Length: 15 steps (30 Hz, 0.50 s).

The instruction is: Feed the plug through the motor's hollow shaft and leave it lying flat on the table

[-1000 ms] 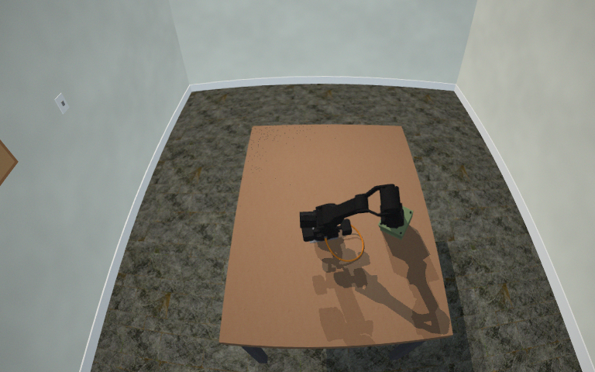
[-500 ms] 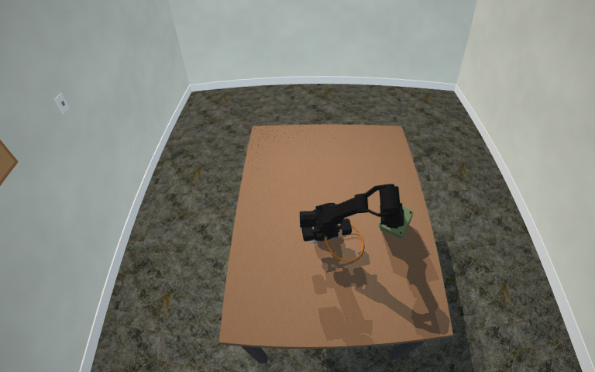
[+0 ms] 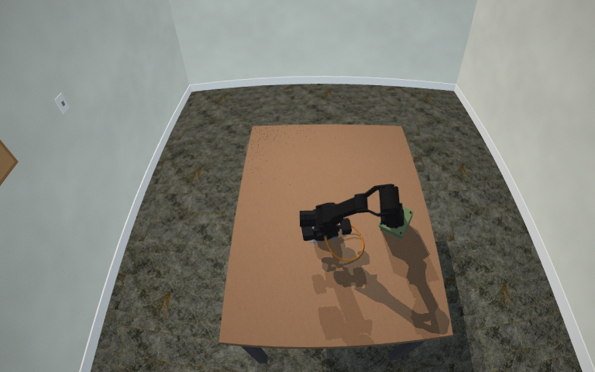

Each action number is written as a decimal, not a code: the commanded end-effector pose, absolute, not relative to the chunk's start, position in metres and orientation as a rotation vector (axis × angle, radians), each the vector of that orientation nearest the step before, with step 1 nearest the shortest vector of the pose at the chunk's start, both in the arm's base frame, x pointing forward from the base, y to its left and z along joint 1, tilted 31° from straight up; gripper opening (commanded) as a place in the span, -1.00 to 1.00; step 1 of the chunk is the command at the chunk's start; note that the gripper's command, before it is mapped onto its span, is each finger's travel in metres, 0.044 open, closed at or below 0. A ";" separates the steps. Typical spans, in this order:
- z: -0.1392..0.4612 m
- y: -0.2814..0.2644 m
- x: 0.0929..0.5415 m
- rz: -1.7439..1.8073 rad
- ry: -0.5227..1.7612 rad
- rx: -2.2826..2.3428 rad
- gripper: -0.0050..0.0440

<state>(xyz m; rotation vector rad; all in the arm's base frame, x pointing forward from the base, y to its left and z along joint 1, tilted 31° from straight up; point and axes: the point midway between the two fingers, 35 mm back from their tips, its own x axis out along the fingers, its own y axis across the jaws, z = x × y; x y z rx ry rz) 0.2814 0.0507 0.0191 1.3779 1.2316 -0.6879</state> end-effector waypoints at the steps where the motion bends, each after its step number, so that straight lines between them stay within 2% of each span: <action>1: 0.019 0.051 0.282 -0.683 1.235 1.377 -0.80; 15: 0.018 0.049 0.282 -0.683 1.235 1.377 -0.80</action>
